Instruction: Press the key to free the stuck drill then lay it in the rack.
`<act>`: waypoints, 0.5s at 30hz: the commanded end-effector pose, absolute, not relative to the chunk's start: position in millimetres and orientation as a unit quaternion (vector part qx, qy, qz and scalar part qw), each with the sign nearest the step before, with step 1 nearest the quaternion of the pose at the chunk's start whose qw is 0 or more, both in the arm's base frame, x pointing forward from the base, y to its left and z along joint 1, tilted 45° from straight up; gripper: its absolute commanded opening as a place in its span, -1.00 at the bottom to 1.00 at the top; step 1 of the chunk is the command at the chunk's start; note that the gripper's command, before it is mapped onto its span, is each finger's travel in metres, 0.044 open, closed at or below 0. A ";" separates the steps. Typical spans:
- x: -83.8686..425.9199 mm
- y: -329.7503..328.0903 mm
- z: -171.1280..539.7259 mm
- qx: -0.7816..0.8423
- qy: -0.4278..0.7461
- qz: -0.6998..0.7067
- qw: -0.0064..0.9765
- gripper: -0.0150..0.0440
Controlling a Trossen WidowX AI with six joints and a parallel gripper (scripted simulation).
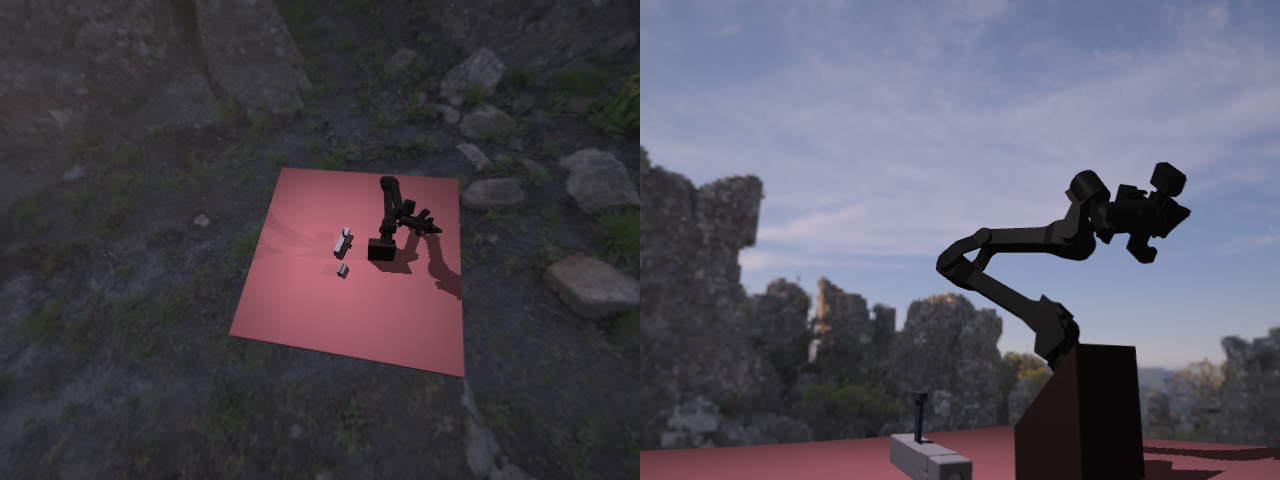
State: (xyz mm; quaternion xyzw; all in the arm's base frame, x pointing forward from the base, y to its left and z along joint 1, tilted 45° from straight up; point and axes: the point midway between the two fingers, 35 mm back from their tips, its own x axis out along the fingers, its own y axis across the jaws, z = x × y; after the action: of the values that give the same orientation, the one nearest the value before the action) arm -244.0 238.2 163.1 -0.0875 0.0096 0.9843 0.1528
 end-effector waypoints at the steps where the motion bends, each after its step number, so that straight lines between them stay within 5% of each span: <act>1: -193.7 296.9 141.2 -0.131 0.105 0.940 0.296 -0.49; 15: 12.7 353.6 70.5 -0.191 0.374 0.648 0.635 -0.49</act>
State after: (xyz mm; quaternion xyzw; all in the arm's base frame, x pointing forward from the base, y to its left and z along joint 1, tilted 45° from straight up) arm -48.0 354.8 87.2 -0.1839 0.3107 0.7480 0.5568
